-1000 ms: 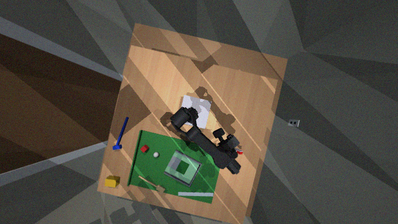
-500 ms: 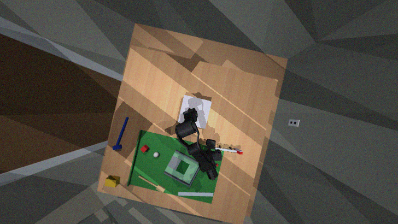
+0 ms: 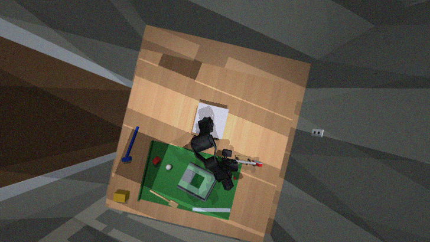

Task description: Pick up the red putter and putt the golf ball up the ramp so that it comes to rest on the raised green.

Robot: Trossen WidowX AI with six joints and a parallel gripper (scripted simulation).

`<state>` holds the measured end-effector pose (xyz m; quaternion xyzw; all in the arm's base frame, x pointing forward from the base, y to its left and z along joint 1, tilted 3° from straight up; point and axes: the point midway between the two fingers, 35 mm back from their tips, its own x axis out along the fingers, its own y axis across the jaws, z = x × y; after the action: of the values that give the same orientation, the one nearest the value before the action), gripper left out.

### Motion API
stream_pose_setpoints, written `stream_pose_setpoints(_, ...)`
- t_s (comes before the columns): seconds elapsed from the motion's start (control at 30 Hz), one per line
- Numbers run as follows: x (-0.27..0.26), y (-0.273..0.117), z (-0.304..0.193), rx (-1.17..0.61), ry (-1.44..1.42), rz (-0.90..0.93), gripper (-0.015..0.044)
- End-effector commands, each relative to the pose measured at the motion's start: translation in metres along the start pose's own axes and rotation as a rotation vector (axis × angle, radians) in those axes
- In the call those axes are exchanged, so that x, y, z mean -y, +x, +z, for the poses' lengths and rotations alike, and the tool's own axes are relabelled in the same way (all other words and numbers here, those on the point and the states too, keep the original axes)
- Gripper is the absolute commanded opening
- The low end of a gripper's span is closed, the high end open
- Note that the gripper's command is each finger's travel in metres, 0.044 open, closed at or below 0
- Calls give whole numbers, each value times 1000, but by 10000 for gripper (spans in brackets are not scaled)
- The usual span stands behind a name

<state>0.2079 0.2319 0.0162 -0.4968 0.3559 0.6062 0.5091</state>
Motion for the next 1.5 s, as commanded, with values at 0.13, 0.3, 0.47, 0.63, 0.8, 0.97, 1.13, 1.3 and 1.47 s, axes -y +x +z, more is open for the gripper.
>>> stream_pose_setpoints(0.13, -3, 15, -6, -9, 5, 8, 440)
stream_pose_setpoints(0.3, -3, 21, -8, -9, 5, 8, 440)
stream_pose_setpoints(0.47, -3, 29, -10, -9, 5, 8, 440)
stream_pose_setpoints(0.63, -3, 36, -12, -9, 5, 9, 440)
stream_pose_setpoints(0.8, -3, 34, -11, -6, 7, 8, 361)
stream_pose_setpoints(0.97, -3, 34, -11, -6, 7, 8, 230)
stream_pose_setpoints(1.13, -3, 34, -11, -6, 7, 8, 99)
stream_pose_setpoints(1.3, -3, 34, -11, -6, 7, 8, 26)
stream_pose_setpoints(1.47, -2, 30, -9, -6, 7, 8, 0)
